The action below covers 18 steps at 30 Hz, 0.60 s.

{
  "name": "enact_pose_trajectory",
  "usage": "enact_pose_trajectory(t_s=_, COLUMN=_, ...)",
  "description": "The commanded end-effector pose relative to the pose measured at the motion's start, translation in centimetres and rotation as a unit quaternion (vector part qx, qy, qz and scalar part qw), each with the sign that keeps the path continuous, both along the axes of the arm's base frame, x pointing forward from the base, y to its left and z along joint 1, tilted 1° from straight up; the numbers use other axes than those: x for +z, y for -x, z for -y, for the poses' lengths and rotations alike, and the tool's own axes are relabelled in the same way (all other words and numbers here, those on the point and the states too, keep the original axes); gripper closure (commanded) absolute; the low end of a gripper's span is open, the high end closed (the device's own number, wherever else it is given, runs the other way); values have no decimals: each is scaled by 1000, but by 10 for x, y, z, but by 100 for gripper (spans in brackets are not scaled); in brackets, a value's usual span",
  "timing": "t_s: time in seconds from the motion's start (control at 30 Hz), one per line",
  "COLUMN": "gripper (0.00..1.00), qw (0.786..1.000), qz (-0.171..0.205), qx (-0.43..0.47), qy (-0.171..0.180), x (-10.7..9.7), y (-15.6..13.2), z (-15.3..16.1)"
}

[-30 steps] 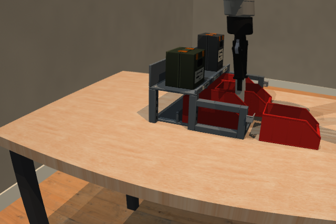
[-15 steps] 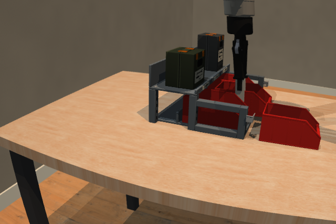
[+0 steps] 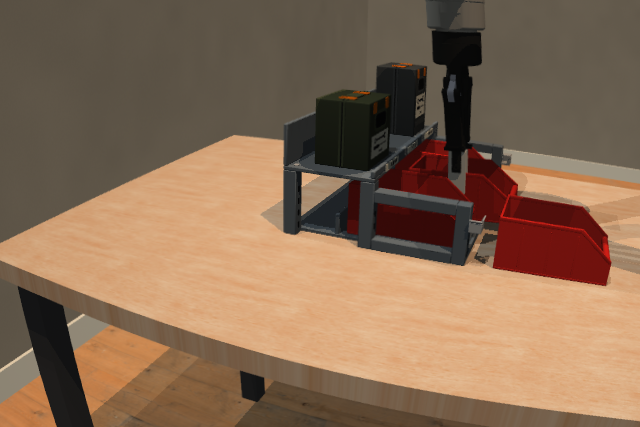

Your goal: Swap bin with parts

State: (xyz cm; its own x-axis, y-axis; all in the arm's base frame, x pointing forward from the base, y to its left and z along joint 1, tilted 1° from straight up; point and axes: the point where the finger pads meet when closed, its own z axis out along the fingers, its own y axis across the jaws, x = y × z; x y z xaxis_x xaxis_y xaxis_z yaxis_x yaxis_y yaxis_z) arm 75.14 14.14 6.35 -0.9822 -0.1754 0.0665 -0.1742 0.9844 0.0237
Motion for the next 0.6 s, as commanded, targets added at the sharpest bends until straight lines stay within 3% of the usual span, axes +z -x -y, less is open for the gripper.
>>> enact_pose_trajectory(t_s=0.0, gripper=85, qw=1000, qz=0, qx=0, qy=0, x=1, y=0, z=0)
enact_pose_trajectory(t_s=0.57, gripper=85, qw=1000, qz=0, qx=0, qy=0, x=10, y=0, z=0)
